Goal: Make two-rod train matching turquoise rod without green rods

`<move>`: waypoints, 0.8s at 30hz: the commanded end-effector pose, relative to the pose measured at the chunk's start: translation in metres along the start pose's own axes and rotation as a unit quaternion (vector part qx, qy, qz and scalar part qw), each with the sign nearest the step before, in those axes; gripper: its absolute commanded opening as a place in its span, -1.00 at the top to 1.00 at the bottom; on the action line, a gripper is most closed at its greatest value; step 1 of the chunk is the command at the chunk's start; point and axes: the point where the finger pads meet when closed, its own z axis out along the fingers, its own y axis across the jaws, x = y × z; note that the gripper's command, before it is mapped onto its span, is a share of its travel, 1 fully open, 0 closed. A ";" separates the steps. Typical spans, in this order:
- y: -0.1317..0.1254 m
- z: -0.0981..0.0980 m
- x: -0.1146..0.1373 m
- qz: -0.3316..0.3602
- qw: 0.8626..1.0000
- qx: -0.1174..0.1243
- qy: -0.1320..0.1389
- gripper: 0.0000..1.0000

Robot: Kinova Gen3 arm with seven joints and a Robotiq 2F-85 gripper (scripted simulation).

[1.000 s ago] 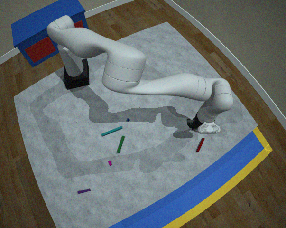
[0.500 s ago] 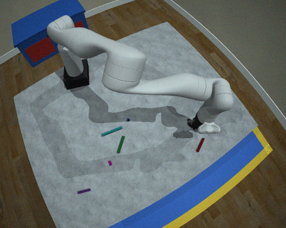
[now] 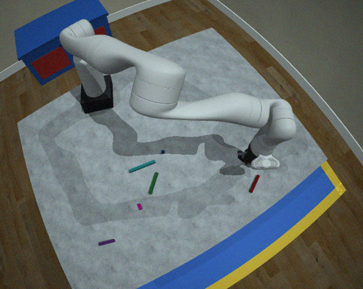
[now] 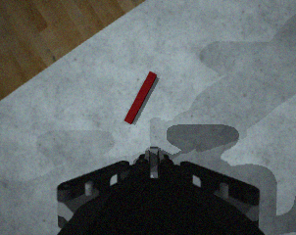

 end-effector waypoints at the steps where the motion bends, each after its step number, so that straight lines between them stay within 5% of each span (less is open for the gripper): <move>1: 0.000 -0.001 0.000 0.000 1.000 0.000 0.000 0.91; 14: 0.000 -0.005 0.000 0.000 1.000 0.000 0.000 0.91; 24: 0.000 -0.069 0.000 0.000 1.000 0.000 0.000 0.91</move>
